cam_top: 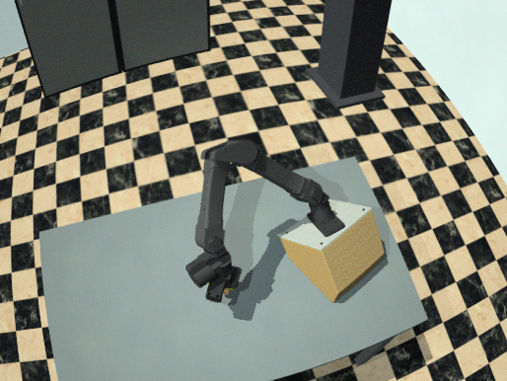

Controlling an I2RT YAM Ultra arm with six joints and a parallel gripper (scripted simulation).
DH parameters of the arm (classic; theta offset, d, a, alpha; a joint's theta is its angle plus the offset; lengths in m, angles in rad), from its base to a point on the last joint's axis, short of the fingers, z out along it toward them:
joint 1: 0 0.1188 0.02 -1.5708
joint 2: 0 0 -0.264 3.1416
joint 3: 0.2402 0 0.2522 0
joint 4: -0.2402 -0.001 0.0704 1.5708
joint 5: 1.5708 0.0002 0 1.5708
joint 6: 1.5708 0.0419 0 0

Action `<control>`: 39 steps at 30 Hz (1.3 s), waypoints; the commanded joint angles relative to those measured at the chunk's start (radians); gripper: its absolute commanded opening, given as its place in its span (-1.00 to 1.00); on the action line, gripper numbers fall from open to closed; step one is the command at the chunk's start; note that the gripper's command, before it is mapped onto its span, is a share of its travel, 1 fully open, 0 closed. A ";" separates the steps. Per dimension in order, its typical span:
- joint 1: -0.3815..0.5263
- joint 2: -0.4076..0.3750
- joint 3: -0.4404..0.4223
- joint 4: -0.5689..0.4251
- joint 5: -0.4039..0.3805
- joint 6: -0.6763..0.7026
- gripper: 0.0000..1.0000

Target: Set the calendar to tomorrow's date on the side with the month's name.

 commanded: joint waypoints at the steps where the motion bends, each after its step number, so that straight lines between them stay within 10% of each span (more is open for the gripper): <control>1: 0.022 -0.007 0.026 -0.007 -0.004 0.002 -0.11; 39: -0.029 0.040 -0.001 0.130 -0.005 -0.072 -0.11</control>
